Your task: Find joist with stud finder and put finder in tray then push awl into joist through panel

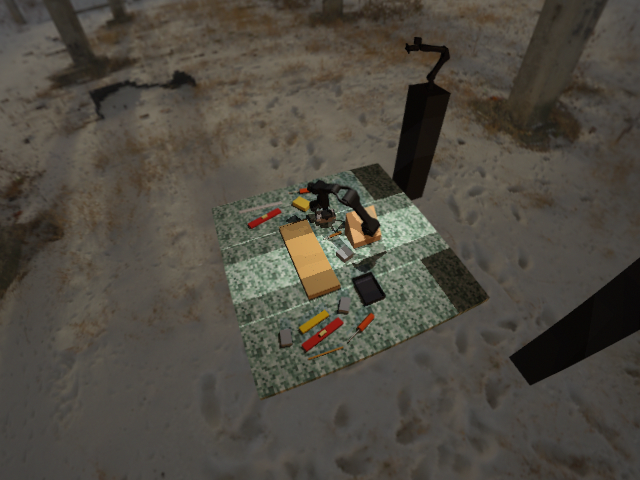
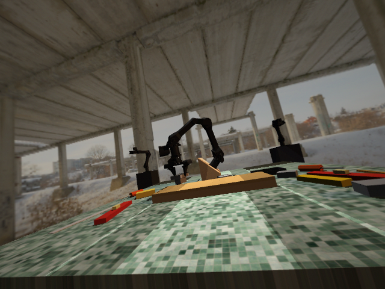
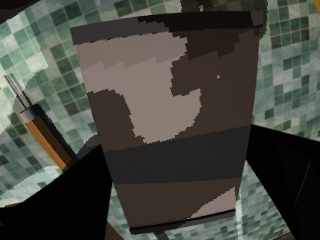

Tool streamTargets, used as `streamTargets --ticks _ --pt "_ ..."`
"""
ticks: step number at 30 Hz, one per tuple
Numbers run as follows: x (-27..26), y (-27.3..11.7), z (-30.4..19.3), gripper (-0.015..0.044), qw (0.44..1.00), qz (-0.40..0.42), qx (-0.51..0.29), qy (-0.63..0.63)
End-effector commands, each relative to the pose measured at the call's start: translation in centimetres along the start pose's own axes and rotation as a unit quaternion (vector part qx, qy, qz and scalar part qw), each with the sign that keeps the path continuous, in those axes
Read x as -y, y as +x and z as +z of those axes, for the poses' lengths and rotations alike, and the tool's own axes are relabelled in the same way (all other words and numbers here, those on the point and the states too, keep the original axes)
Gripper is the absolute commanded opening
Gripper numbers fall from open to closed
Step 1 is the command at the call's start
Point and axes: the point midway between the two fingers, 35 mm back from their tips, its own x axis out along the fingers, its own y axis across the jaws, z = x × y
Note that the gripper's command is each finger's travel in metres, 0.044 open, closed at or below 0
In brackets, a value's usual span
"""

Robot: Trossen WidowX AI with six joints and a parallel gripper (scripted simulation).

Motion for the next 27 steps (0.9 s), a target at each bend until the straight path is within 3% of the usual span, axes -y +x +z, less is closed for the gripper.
streamTargets --ticks 1,27 --pt "1.76 -0.12 -0.02 0.0 1.0 -0.002 0.001 -0.001" --pt "1.35 0.09 -0.04 0.0 0.998 -0.056 -0.004 0.004"
